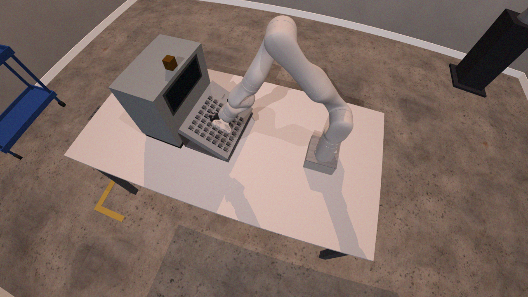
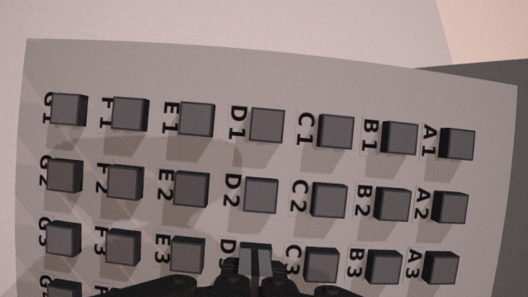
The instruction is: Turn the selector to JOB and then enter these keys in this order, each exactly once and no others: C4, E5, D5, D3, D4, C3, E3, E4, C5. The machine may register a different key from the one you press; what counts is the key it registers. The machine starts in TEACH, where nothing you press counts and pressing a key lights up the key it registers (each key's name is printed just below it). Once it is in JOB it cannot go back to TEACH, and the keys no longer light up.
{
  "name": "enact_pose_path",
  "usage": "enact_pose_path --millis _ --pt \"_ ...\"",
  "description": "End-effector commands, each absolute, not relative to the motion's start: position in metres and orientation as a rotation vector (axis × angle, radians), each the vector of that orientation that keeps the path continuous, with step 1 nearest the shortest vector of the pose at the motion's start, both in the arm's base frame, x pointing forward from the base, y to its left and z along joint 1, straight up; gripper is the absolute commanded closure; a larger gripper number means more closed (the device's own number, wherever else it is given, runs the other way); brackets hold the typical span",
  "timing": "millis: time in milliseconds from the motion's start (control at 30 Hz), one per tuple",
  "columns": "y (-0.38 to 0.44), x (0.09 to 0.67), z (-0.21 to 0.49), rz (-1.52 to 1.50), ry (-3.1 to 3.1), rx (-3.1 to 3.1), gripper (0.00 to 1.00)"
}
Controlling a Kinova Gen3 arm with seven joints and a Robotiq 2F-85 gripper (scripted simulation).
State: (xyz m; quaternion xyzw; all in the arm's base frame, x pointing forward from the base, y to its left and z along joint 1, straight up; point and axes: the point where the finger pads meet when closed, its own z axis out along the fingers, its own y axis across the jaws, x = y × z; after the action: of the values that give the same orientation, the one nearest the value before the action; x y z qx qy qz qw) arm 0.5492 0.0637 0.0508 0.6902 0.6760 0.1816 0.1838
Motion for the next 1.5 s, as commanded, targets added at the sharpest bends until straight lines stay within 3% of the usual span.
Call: enact_pose_path --millis 0,1467 --pt "0.0639 0.5503 0.051 0.514 1.905 1.945 0.9" --pt "0.0638 0.5539 0.0448 0.514 1.905 1.945 0.9"
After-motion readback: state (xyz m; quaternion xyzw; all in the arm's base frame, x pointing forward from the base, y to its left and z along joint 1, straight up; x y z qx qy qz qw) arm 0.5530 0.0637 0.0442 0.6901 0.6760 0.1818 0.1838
